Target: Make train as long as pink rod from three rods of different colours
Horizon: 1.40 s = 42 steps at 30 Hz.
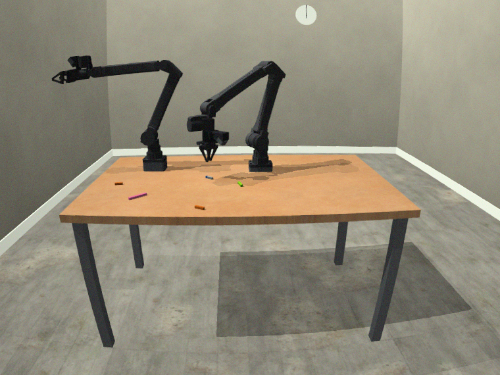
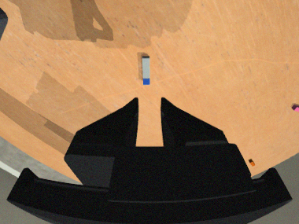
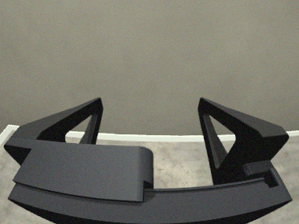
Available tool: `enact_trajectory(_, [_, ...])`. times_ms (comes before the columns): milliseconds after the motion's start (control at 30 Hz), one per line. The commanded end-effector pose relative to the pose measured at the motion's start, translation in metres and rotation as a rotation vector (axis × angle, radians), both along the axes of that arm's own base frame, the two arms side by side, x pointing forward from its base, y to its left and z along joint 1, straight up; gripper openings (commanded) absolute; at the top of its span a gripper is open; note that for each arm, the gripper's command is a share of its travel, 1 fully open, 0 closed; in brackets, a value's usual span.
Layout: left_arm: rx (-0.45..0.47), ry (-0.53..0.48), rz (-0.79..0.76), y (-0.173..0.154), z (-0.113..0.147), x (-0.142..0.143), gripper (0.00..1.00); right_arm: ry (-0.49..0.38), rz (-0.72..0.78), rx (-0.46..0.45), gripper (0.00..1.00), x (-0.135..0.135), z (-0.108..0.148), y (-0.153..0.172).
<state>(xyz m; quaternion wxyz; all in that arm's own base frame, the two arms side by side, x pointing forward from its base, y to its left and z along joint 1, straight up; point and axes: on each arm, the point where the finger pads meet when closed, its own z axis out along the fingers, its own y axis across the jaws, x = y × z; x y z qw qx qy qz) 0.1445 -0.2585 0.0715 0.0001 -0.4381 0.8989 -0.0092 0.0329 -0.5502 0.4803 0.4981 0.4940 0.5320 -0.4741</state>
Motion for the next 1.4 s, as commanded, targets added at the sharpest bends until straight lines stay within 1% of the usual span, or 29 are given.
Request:
enact_trajectory(0, [-0.036,-0.021,0.007,-0.016,0.023,0.006,0.23,-0.015,-0.016,-0.053,1.0,-0.008,0.02,0.006])
enact_trajectory(33, [0.015,0.006,0.007,-0.004,0.007,-0.001,0.23,-0.015,-0.016,-0.053,1.0,-0.008,0.02,0.006])
enact_trajectory(133, [-0.03,-0.018,0.007,-0.016,0.026,0.006,0.23,-0.015,-0.016,-0.053,1.0,-0.008,0.02,0.006])
enact_trajectory(200, [-0.023,-0.014,0.007,-0.012,0.023,0.004,0.23,-0.015,-0.016,-0.053,1.0,-0.008,0.02,0.006])
enact_trajectory(233, [-0.026,-0.016,0.007,-0.012,0.022,0.004,1.0,-0.015,-0.016,-0.053,1.0,-0.008,0.02,0.006])
enact_trajectory(900, [-0.026,-0.016,0.008,-0.012,0.022,0.004,1.0,-0.015,-0.016,-0.053,1.0,-0.008,0.02,0.006])
enact_trajectory(967, [-0.021,-0.015,-0.004,-0.005,0.019,0.009,1.0,-0.015,-0.016,-0.053,1.0,-0.008,0.02,0.006])
enact_trajectory(1033, [-0.004,-0.006,-0.028,0.008,0.009,0.009,1.0,-0.015,-0.016,-0.053,1.0,-0.008,0.02,0.006])
enact_trajectory(1067, [-0.008,-0.009,-0.047,0.01,0.008,0.014,1.0,-0.015,-0.016,-0.053,1.0,-0.008,0.02,0.006])
enact_trajectory(1133, [-0.008,-0.009,-0.047,0.01,0.008,0.014,1.0,-0.015,-0.016,-0.053,1.0,-0.008,0.02,0.006])
enact_trajectory(1167, [-0.021,-0.017,-0.072,0.008,0.015,0.023,1.0,-0.015,-0.016,-0.053,1.0,-0.008,0.02,0.006])
enact_trajectory(1200, [-0.008,-0.009,-0.101,0.02,0.006,0.025,1.0,-0.015,-0.016,-0.053,1.0,-0.008,0.02,0.006])
enact_trajectory(1300, [-0.005,-0.014,-0.215,0.043,0.002,0.046,1.0,-0.015,-0.016,-0.053,1.0,-0.008,0.02,0.006])
enact_trajectory(1367, [-0.002,-0.013,-0.245,0.05,0.001,0.051,1.0,-0.015,-0.016,-0.053,1.0,-0.008,0.02,0.006])
